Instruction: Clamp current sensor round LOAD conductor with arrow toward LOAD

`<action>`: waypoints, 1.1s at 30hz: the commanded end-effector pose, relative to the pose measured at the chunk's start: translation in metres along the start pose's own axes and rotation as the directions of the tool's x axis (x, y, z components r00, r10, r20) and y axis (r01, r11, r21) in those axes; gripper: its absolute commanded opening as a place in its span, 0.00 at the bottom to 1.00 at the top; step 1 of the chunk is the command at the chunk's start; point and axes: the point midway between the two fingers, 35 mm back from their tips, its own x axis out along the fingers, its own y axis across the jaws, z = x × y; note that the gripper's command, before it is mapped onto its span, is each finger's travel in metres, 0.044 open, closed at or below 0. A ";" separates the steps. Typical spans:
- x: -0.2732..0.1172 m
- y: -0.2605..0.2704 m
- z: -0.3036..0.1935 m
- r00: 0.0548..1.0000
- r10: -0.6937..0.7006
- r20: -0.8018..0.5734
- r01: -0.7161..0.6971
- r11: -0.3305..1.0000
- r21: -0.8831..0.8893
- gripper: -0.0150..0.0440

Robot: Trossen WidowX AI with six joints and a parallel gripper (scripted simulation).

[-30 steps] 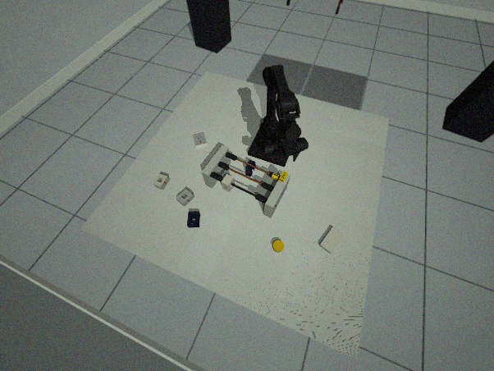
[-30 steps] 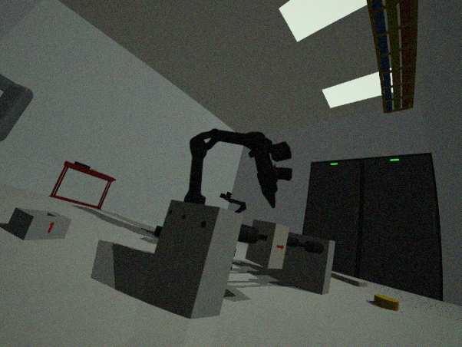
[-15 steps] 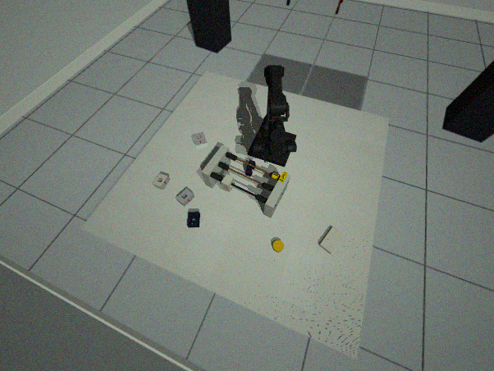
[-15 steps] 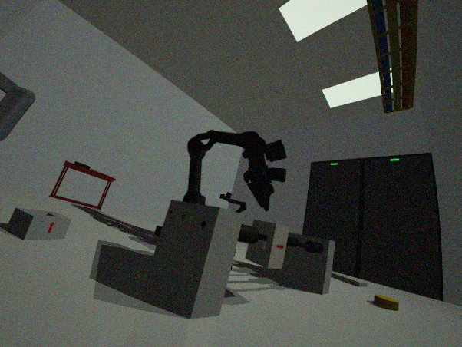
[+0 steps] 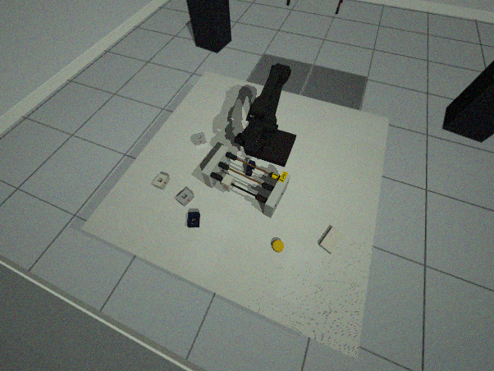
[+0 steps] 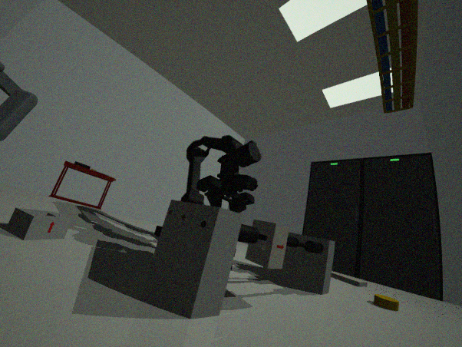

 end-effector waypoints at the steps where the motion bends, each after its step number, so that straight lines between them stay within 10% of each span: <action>1: 0.004 0.000 0.000 1.000 0.005 0.001 -0.005 1.000 -0.001 0.73; 33: 0.057 0.000 -0.001 1.000 0.005 0.002 -0.005 1.000 -0.001 0.73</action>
